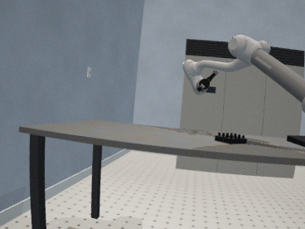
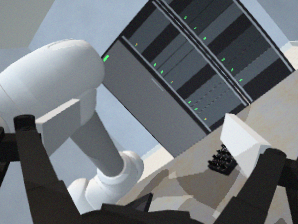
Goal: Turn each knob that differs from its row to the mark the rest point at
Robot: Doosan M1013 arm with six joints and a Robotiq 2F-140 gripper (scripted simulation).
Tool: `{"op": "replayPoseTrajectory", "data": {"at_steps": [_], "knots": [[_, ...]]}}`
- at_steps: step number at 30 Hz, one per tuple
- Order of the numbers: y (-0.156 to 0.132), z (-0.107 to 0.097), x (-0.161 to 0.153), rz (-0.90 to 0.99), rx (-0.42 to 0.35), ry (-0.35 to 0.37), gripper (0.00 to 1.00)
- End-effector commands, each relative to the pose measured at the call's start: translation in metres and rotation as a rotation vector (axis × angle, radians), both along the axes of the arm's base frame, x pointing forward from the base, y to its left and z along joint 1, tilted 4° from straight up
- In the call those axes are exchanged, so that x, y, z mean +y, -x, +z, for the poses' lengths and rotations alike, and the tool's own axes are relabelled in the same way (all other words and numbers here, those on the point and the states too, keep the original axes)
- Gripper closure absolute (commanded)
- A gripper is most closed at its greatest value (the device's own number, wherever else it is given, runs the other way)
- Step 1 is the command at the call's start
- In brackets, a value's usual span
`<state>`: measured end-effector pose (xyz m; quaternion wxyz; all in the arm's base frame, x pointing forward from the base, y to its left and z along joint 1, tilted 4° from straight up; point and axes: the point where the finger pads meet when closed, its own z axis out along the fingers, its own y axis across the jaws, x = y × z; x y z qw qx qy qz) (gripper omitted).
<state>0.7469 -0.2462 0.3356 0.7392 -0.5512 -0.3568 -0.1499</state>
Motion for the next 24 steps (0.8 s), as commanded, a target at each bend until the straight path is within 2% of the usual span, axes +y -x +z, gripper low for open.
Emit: {"op": "replayPoseTrajectory", "data": {"at_steps": [1,19,21,24], "knots": [[0.000,0.000,0.000,0.000,0.000,0.000,0.00],[-0.001,0.000,0.003,0.000,0.003,0.005,0.00],[-0.004,-0.002,0.018,-0.001,0.026,0.035,0.00],[-0.012,-0.010,0.058,-0.003,0.080,0.116,0.00]]}}
